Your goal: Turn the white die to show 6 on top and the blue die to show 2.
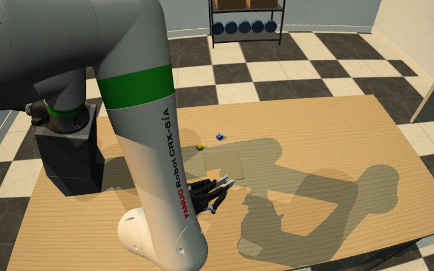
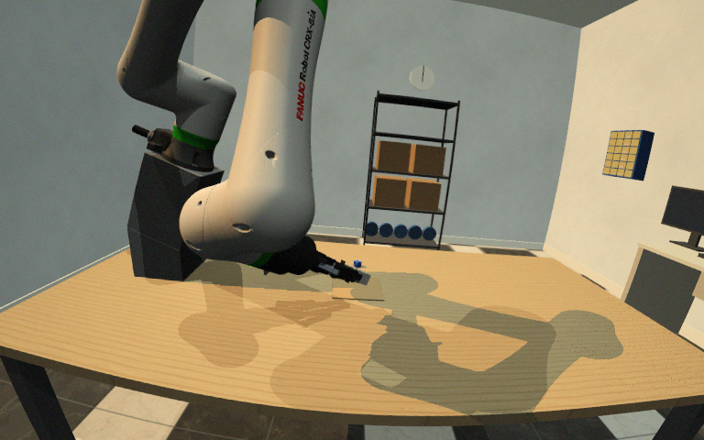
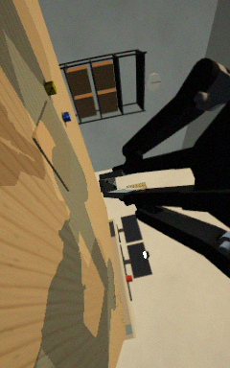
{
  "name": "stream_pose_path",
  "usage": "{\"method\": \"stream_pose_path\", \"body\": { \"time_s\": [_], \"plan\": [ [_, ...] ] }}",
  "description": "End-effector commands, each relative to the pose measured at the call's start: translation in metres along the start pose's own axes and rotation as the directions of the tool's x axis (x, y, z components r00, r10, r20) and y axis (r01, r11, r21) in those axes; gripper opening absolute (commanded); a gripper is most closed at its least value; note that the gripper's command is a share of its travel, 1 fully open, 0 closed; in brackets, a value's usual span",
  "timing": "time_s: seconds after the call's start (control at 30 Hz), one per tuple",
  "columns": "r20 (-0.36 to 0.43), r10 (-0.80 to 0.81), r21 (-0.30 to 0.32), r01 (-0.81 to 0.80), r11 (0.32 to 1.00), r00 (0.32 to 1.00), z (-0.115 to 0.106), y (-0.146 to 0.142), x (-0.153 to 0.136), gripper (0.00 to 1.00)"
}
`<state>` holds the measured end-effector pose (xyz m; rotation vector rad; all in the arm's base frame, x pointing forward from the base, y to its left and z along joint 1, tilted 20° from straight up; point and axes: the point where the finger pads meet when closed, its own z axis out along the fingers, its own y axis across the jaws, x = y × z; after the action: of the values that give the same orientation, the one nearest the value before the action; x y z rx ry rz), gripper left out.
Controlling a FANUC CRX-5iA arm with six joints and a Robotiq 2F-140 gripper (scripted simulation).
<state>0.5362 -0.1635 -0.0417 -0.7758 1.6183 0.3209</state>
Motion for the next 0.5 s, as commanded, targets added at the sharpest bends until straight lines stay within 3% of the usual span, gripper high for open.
{"method": "stream_pose_path", "body": {
  "time_s": [0.0,0.47],
  "plan": [
    [0.000,0.000,0.000,0.000,1.000,1.000,0.003,0.000,0.005,0.09],
    [0.000,0.000,0.000,0.000,1.000,1.000,0.024,0.000,0.044,0.09]
  ]
}}
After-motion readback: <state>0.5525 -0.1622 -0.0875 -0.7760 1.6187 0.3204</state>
